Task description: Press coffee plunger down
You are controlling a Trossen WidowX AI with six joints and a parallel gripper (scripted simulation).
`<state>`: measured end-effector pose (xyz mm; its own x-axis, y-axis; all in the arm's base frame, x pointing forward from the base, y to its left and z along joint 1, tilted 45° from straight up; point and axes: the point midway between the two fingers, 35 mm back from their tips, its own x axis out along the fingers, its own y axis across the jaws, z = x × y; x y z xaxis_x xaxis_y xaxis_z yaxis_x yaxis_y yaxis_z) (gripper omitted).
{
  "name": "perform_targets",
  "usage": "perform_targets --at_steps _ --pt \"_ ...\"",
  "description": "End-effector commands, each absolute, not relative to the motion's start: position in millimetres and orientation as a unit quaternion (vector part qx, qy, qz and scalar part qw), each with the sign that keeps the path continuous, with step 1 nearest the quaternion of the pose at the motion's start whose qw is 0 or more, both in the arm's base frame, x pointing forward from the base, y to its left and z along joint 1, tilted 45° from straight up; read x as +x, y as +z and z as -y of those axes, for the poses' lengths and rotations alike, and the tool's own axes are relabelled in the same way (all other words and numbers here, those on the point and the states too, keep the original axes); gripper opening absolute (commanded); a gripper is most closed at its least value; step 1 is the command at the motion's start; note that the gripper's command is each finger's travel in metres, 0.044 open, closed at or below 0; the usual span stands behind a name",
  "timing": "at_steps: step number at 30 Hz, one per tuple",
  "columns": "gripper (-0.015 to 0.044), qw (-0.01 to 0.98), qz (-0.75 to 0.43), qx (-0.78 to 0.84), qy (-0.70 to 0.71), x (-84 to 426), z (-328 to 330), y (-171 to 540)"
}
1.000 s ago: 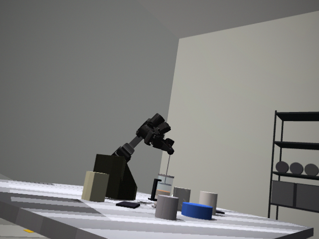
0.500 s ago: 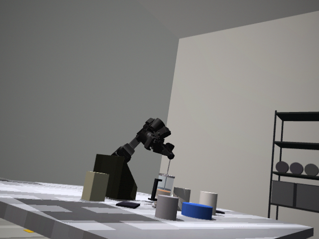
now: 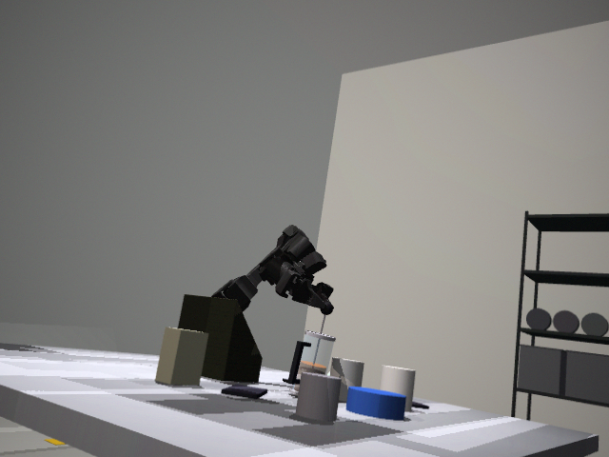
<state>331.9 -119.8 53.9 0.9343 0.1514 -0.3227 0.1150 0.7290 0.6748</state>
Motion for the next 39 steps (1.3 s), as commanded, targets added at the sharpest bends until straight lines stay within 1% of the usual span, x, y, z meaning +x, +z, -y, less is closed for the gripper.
perform_targets --at_steps 1,13,39 --pt "0.0125 0.901 -0.205 0.382 0.016 329.1 103.4 36.3" --pt "0.0125 0.901 -0.203 0.383 0.017 339.8 98.7 30.1" --pt "0.0125 0.901 -0.203 0.383 0.017 345.2 102.4 30.1"
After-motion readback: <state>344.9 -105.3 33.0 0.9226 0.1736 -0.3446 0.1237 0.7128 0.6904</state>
